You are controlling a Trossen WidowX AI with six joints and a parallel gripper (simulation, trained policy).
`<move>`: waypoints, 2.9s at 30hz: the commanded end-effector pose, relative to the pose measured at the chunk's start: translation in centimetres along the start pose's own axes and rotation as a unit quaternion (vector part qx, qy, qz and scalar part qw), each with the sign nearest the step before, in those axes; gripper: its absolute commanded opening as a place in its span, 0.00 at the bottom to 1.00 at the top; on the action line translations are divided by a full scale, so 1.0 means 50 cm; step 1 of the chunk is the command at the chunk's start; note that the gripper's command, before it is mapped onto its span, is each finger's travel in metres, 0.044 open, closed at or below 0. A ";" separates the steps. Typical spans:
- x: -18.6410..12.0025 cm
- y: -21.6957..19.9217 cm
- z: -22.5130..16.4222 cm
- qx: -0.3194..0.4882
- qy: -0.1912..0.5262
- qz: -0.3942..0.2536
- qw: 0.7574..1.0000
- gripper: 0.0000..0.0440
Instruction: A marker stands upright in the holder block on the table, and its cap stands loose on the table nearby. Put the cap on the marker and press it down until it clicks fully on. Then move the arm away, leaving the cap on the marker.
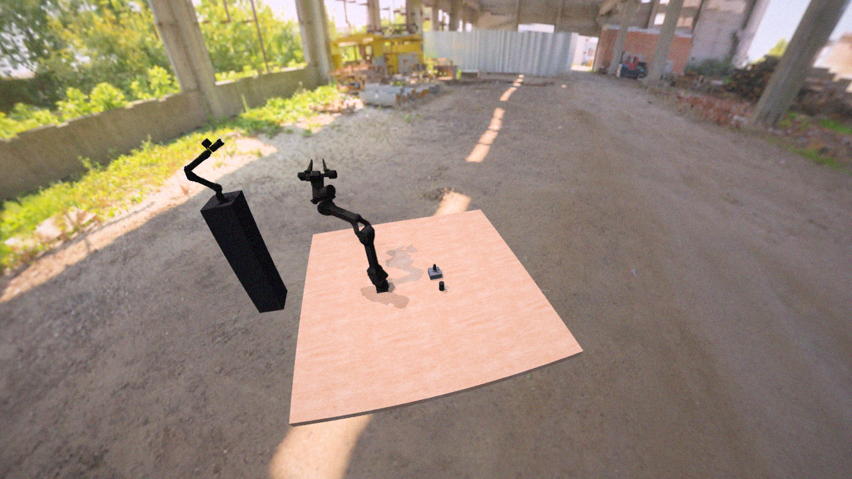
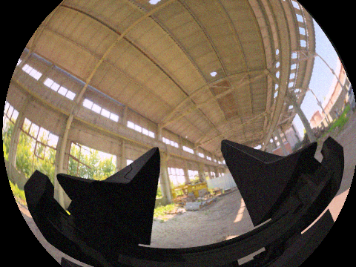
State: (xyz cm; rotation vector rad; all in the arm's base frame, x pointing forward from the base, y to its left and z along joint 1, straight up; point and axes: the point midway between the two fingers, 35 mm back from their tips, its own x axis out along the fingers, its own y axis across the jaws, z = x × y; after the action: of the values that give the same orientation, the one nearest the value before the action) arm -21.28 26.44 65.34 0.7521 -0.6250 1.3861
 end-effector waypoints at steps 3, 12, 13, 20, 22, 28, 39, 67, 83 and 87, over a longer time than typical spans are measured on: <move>0.013 -0.018 0.019 0.013 0.008 0.009 1.000 0.63; 0.026 -0.038 0.029 0.023 0.028 0.022 0.999 0.68; 0.027 -0.040 0.030 0.024 0.031 0.024 0.999 0.68; 0.035 -0.057 0.034 0.029 0.047 0.032 0.998 0.71; 0.036 -0.062 0.035 0.031 0.052 0.034 0.998 0.71; 0.041 -0.077 0.036 0.034 0.067 0.039 0.996 0.72; 0.046 -0.105 0.034 0.039 0.095 0.045 0.994 0.72; 0.038 -0.178 0.011 0.048 0.174 0.045 0.983 0.72; 0.024 -0.221 -0.014 0.053 0.221 0.034 0.973 0.73; 0.020 -0.232 -0.021 0.054 0.233 0.029 0.970 0.73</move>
State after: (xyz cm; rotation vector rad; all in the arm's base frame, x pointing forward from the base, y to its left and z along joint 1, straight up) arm -10.21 27.73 64.44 0.4683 -0.2243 1.5898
